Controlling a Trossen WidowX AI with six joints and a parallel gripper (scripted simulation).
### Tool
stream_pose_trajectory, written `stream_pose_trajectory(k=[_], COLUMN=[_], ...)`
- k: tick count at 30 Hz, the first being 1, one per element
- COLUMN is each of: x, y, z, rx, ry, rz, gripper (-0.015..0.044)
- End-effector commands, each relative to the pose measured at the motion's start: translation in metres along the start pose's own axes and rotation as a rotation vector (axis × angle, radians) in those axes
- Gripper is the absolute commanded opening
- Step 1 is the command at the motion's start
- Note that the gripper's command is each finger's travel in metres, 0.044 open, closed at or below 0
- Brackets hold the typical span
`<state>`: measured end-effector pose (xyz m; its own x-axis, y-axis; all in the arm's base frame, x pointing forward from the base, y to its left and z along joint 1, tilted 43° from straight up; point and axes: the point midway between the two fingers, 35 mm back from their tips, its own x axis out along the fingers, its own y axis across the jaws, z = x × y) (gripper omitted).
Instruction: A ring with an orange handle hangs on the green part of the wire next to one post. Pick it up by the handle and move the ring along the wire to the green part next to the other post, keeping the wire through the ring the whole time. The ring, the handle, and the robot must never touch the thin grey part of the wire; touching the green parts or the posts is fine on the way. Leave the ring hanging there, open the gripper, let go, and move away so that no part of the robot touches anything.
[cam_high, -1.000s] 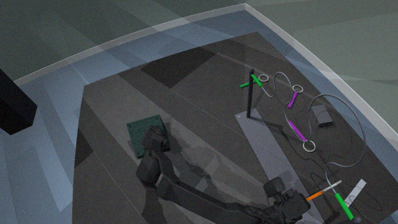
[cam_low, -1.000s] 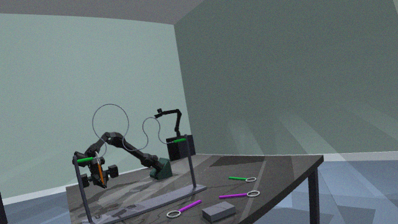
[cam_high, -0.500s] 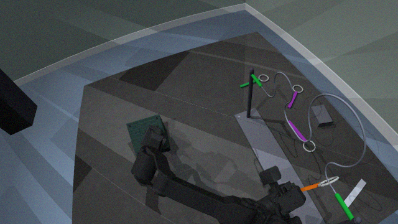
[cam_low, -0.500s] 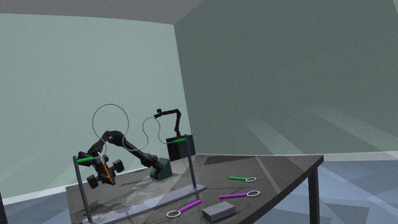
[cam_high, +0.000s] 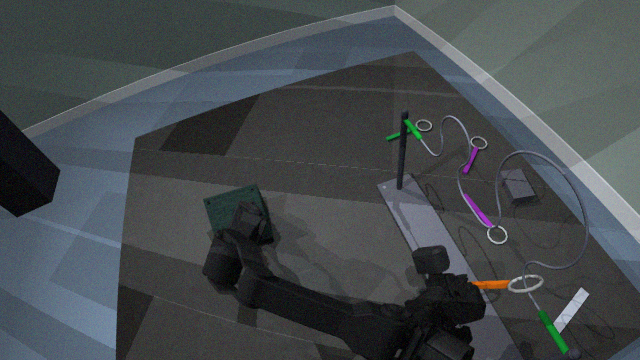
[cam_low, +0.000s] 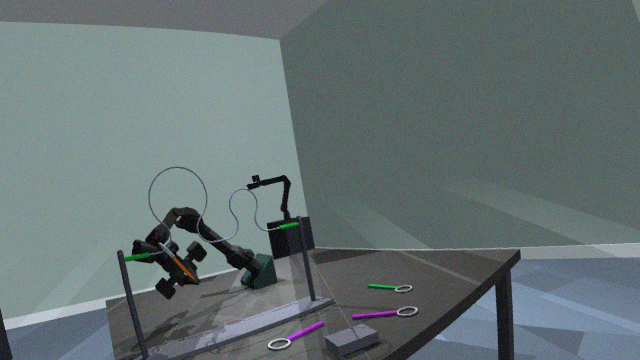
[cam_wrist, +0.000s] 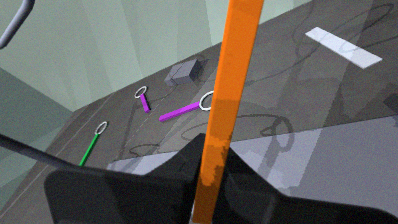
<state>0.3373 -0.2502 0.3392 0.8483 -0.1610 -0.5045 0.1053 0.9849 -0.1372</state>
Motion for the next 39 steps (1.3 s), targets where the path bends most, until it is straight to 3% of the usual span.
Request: stream_pose_trajectory(k=[1, 39], x=[-0.003, -0.025], y=[0.016, 0.116], z=[0.002, 0.043], rx=[0.066, 0.711], ry=[-0.009, -0.024], rz=[0.045, 0.415], gripper=[-0.0150, -0.0150])
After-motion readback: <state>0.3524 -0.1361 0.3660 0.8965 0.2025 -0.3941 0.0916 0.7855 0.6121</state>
